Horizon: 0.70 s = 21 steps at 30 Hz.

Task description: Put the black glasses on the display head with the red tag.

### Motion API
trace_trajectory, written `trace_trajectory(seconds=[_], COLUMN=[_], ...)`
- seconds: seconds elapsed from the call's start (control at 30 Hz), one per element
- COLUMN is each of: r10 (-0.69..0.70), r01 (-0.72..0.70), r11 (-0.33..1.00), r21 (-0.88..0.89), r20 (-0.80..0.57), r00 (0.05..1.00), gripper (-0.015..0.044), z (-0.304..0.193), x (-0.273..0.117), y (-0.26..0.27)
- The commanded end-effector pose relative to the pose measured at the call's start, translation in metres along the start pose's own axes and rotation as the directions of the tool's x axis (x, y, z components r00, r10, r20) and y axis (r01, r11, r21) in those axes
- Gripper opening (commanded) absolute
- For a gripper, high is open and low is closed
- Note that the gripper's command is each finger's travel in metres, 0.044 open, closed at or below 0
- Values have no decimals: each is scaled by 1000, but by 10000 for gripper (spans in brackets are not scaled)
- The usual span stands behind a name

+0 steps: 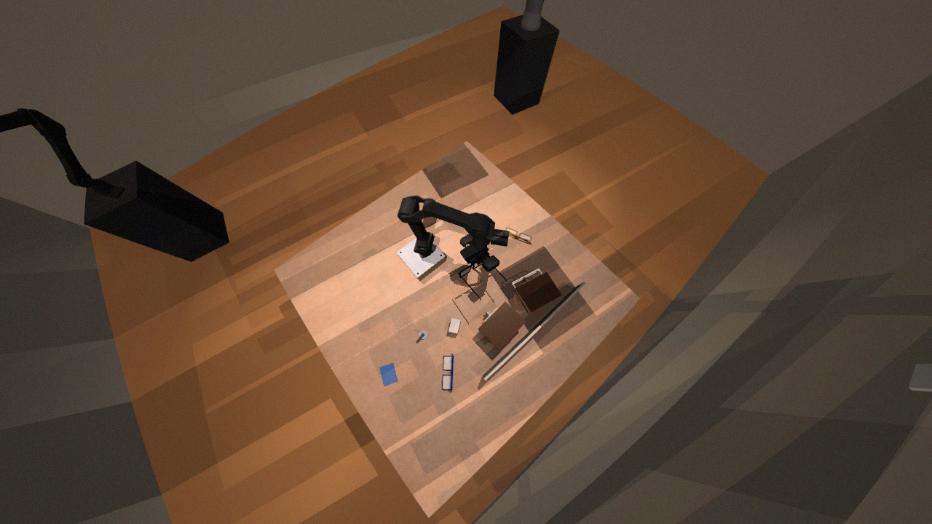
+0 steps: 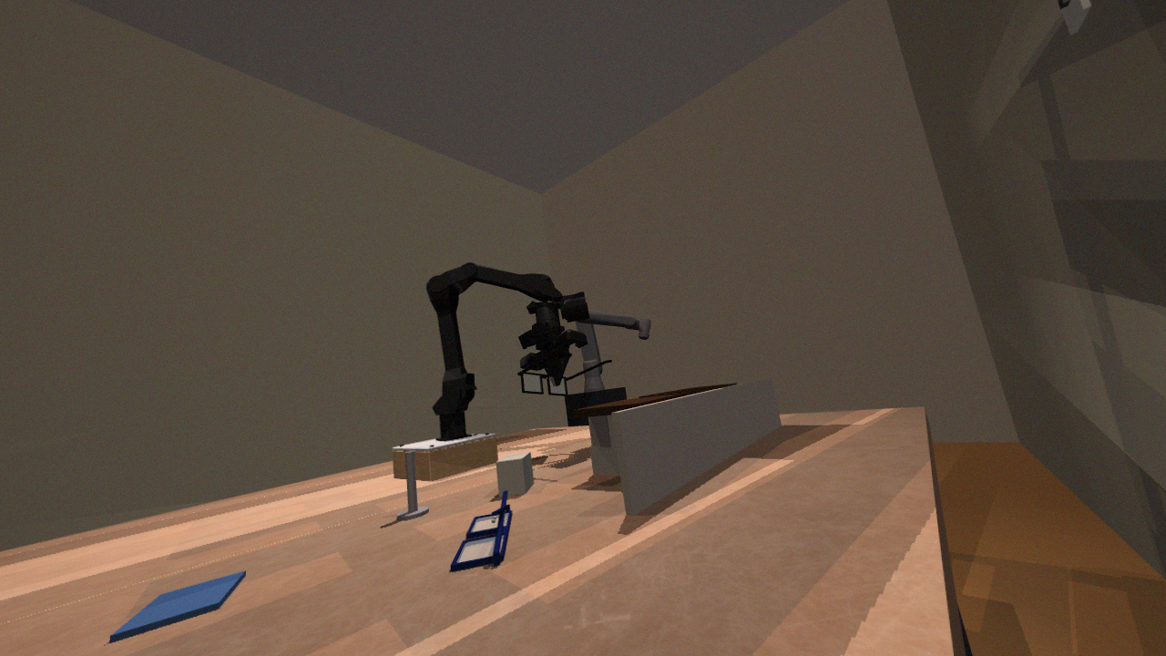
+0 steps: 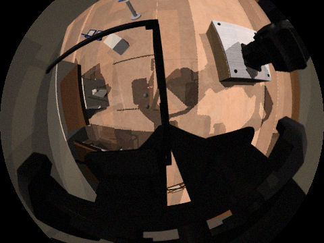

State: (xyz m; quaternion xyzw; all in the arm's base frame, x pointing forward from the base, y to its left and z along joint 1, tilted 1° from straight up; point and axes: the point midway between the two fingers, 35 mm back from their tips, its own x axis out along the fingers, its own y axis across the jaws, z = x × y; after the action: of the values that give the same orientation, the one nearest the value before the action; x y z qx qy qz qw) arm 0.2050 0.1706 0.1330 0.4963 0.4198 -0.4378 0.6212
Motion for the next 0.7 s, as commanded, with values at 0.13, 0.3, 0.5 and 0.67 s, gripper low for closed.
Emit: trace_trajectory(seconds=[0.13, 0.3, 0.5, 0.67], r10=[-86, -129, -171, -198], r01=[84, 124, 160, 180], r11=[995, 990, 982, 976], r21=[-47, -72, -101, -124], r20=[-36, -66, -109, -151], r00=[996, 989, 979, 969], gripper=[0, 0, 0, 0], z=[22, 35, 51, 64], x=[17, 26, 36, 43], y=[4, 5, 7, 7])
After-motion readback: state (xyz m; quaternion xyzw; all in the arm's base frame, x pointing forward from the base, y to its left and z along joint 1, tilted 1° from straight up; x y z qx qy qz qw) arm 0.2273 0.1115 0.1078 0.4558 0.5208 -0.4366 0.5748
